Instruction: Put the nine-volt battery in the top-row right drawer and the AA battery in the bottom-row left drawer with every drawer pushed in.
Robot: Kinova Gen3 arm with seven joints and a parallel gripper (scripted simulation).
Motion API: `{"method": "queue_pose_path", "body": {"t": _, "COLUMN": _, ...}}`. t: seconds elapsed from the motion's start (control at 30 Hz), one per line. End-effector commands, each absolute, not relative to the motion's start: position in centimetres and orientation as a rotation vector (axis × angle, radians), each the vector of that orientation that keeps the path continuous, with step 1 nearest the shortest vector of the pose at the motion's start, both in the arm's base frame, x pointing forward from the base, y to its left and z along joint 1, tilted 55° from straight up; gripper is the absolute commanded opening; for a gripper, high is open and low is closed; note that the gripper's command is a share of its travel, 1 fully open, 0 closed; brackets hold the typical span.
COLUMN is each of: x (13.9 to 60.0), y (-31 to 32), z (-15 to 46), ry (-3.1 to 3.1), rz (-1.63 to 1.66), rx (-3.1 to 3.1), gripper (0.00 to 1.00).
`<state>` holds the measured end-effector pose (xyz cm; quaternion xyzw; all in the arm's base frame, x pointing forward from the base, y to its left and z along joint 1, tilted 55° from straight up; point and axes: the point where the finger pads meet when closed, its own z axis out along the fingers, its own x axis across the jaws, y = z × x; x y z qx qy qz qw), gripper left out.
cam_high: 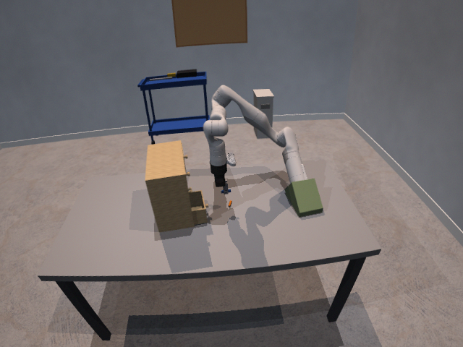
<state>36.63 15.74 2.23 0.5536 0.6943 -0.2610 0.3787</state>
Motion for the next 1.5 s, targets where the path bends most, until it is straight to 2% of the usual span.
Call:
{"method": "queue_pose_path", "body": {"t": 0.0, "x": 36.9, "y": 15.7, "z": 2.5, "ry": 1.792, "rz": -0.674, "rx": 1.401, "gripper": 0.31}}
{"method": "queue_pose_path", "body": {"t": 1.47, "x": 36.8, "y": 17.6, "z": 4.5, "ry": 1.844, "rz": -0.702, "rx": 1.347, "gripper": 0.31}}
